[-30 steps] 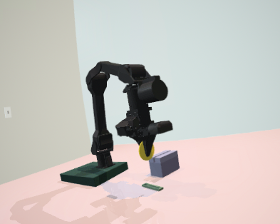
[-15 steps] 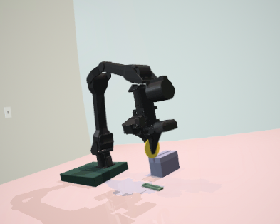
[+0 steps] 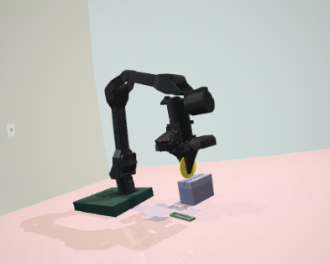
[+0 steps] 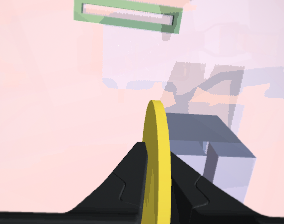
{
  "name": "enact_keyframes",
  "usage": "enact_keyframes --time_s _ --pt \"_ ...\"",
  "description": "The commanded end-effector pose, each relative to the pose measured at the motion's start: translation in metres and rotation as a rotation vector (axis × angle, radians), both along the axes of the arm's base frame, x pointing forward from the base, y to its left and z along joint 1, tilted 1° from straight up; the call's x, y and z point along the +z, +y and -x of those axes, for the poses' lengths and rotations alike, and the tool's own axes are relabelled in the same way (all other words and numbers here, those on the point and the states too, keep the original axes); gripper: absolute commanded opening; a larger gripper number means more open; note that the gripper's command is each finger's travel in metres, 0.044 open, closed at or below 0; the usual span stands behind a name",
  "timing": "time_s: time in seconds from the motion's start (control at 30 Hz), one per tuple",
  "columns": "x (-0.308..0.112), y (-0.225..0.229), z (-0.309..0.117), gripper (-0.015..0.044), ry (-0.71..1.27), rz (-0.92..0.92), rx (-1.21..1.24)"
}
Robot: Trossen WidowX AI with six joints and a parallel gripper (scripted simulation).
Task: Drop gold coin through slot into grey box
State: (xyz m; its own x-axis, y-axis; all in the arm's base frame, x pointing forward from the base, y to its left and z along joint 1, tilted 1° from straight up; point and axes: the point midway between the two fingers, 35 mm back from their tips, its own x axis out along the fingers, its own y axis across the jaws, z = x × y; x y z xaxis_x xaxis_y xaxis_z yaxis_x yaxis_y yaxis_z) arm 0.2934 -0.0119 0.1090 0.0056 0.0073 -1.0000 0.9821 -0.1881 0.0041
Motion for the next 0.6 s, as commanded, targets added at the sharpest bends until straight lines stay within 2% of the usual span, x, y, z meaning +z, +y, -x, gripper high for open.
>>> enact_keyframes --time_s 0.0,0.57 --pt "0.0 0.011 0.005 0.0 0.001 -0.003 -0.002" --pt "0.0 0.052 0.02 0.0 0.002 -0.007 -0.003"
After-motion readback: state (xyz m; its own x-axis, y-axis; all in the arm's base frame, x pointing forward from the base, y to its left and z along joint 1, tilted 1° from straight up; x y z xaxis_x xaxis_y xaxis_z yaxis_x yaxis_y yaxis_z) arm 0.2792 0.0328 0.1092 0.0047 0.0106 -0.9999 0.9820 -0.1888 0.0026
